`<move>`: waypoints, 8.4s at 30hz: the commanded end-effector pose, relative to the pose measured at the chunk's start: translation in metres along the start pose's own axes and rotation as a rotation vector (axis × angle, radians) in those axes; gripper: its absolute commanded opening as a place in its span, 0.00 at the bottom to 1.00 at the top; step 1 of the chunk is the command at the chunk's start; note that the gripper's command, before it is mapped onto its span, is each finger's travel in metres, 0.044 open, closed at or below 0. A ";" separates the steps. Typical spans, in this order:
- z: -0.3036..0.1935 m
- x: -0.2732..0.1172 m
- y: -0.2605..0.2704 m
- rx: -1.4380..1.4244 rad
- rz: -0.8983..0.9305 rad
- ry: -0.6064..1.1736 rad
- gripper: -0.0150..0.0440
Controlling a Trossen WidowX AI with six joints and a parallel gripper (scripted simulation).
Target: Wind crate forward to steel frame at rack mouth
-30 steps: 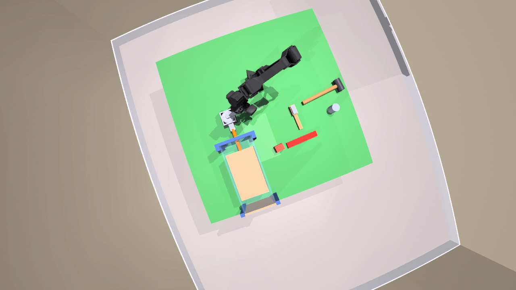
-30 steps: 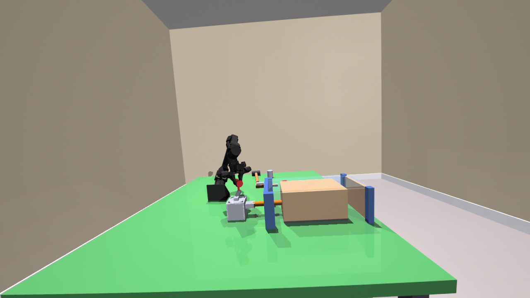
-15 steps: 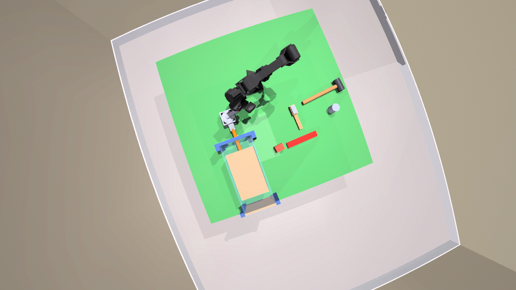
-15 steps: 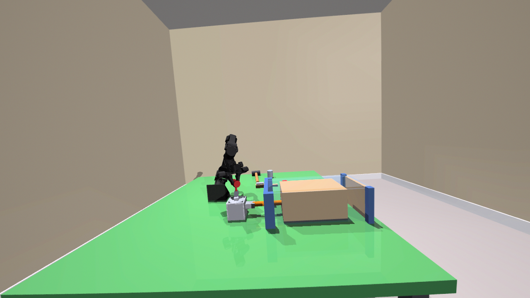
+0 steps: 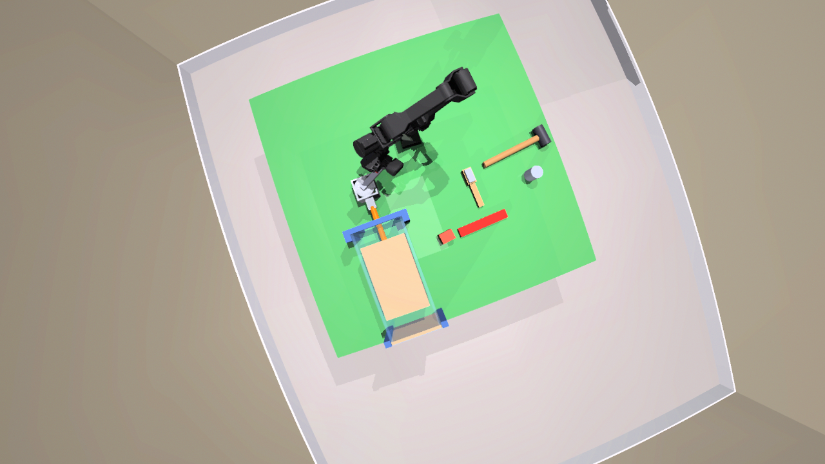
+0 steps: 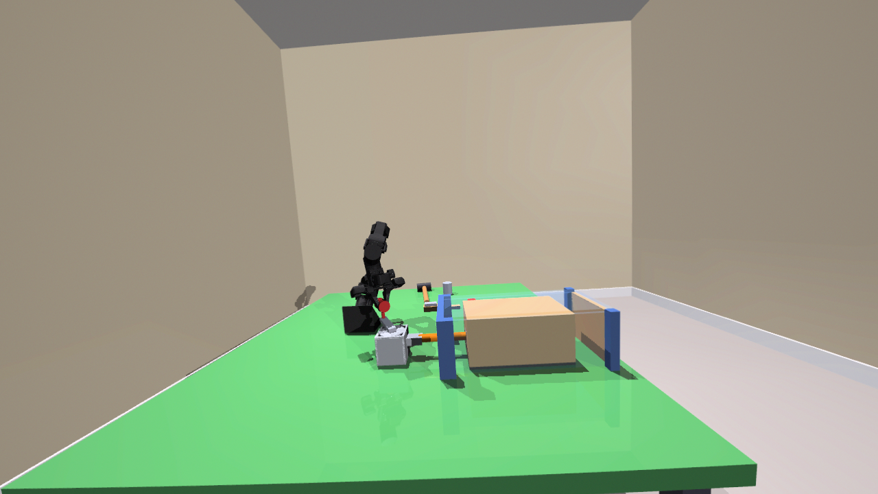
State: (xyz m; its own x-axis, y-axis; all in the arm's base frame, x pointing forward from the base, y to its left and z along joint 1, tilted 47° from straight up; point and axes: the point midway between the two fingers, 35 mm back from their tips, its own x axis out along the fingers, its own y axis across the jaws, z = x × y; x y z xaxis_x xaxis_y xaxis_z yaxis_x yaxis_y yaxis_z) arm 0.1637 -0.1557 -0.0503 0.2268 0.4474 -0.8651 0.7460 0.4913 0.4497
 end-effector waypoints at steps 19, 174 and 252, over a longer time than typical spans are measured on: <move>0.004 0.002 -0.038 0.007 -0.037 0.005 0.25; 0.165 0.073 -0.061 0.001 -0.036 -0.007 0.25; 0.179 0.081 -0.027 0.000 -0.033 -0.007 0.25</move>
State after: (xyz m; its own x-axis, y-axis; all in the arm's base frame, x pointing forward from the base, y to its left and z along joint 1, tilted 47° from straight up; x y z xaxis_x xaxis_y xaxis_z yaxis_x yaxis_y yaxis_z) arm 0.2547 -0.2777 -0.1779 0.1809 0.3992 -0.8988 0.7731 0.5072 0.3808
